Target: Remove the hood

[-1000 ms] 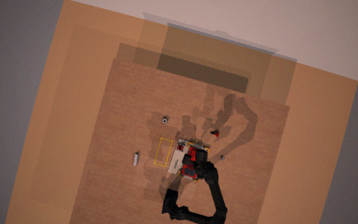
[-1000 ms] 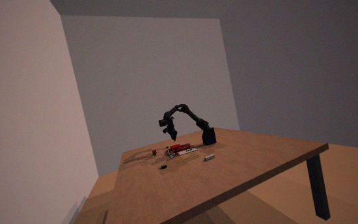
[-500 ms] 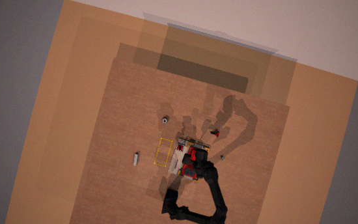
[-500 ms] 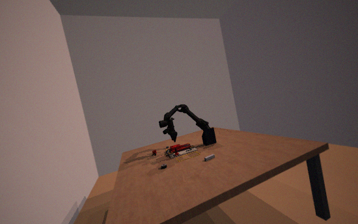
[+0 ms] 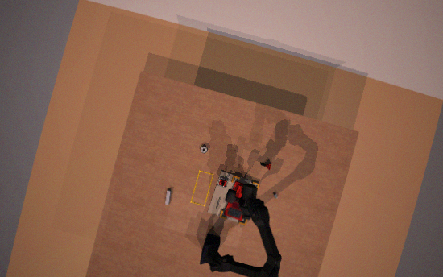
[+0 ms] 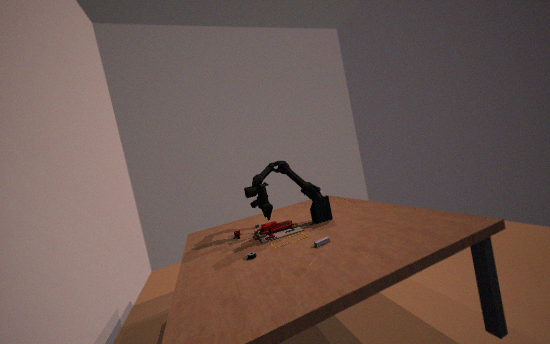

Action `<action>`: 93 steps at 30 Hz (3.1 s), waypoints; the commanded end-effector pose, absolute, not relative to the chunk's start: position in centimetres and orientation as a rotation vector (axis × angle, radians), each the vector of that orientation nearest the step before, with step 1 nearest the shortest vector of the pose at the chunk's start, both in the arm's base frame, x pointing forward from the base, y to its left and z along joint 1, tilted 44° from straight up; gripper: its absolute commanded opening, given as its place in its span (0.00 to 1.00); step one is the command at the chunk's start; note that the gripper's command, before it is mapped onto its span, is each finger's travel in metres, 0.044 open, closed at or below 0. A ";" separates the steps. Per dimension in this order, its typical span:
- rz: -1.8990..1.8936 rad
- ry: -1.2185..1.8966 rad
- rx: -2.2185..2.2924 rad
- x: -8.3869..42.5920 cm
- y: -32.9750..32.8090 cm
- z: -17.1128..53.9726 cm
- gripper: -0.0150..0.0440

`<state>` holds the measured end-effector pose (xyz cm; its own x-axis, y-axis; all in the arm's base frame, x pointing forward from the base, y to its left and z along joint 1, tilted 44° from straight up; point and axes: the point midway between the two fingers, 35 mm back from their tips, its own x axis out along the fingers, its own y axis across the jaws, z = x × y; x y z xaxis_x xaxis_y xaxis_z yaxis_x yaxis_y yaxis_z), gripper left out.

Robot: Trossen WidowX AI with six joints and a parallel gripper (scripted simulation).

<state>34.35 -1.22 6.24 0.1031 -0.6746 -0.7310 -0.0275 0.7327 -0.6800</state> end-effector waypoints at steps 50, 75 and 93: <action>-0.528 1.411 -0.639 34.3 -3.6 3.6 1.00; -0.528 1.410 -0.640 34.4 -4.4 2.7 1.00; -0.529 1.404 -0.630 34.6 -4.6 2.5 0.82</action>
<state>34.58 -4.54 2.48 0.1021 -0.6769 -0.7290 -0.0294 0.7304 -0.6823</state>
